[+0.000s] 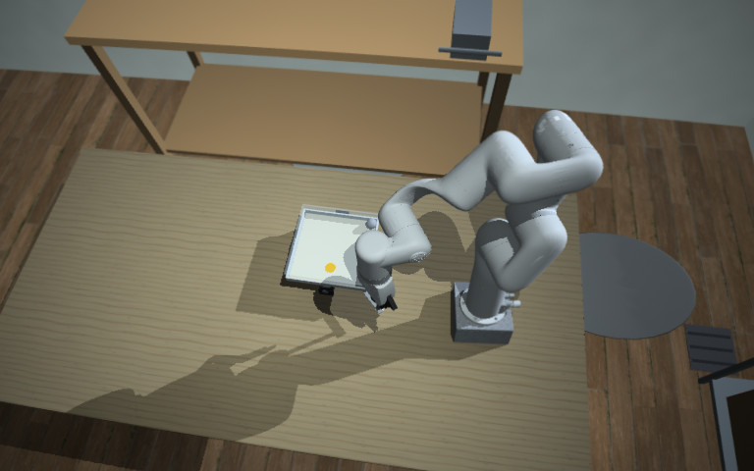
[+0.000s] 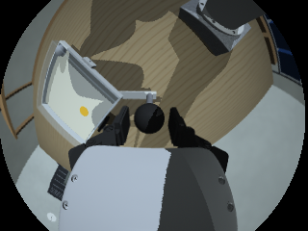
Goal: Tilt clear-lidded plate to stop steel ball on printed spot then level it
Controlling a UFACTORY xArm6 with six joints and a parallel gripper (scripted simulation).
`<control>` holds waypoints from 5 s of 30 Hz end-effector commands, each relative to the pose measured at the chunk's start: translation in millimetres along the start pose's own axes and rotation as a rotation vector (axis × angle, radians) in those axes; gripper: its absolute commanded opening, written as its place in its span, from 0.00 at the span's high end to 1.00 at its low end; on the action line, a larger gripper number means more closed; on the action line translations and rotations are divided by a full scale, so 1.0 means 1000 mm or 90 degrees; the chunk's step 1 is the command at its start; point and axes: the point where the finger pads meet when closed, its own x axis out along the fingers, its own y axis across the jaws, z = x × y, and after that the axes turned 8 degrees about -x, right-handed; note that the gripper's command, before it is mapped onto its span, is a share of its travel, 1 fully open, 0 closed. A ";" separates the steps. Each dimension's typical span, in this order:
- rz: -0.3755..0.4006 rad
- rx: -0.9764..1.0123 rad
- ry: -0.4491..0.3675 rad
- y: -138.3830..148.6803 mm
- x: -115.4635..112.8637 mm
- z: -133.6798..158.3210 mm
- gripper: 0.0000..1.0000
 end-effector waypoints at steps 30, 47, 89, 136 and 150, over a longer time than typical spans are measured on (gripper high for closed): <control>-0.001 0.000 -0.002 -0.001 0.013 0.001 0.39; -0.001 0.000 -0.002 -0.001 0.013 0.001 1.00; -0.001 0.000 -0.002 -0.001 0.013 0.004 1.00; -0.001 0.000 -0.002 -0.002 0.011 0.003 1.00; -0.001 0.000 -0.002 -0.001 0.013 0.003 1.00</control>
